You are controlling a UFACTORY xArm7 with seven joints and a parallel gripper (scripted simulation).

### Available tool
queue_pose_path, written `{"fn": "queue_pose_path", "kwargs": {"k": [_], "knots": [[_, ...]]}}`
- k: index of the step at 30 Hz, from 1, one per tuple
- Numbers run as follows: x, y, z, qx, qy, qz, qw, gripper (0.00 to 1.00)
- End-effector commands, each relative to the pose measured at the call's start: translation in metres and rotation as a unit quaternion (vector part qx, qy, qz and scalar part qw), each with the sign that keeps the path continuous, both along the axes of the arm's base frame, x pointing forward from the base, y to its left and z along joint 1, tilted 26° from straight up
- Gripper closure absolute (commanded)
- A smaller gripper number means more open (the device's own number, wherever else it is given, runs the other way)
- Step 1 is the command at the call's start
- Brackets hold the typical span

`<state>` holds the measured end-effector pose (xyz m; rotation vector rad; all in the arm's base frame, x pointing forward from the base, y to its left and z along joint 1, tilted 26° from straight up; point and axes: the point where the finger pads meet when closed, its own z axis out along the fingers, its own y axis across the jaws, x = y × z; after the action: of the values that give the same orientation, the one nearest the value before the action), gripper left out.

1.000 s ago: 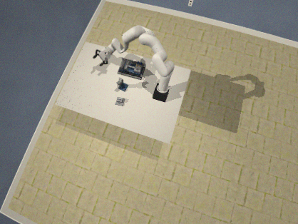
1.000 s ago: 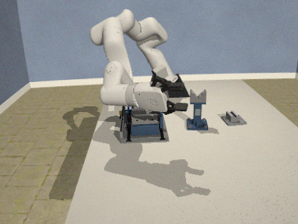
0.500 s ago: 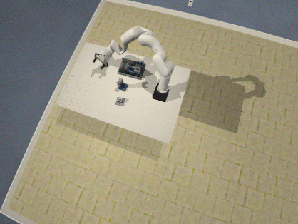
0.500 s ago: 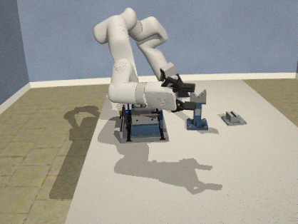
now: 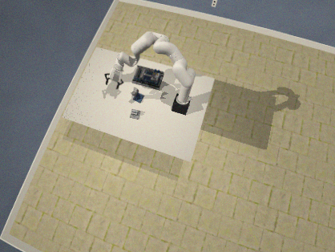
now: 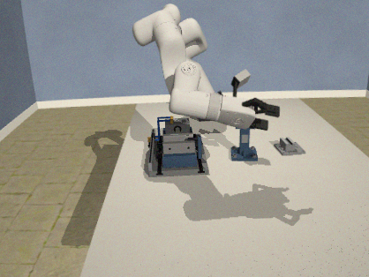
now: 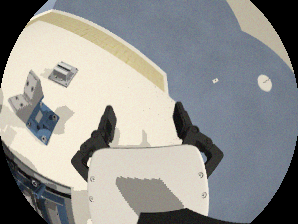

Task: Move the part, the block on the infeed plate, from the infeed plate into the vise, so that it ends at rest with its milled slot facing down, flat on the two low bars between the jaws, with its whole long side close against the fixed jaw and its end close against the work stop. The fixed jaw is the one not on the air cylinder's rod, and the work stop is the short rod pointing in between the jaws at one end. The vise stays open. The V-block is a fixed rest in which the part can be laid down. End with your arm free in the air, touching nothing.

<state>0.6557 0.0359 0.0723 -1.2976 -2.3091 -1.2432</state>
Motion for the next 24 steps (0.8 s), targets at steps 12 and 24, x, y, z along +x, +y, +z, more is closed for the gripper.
{"fn": "queue_pose_path", "kwargs": {"k": [12,24], "knots": [[-0.026,0.042,-0.026,-0.049,0.101,0.009,0.994,0.0],[-0.026,0.042,-0.026,-0.049,0.101,0.009,0.994,0.0]]}}
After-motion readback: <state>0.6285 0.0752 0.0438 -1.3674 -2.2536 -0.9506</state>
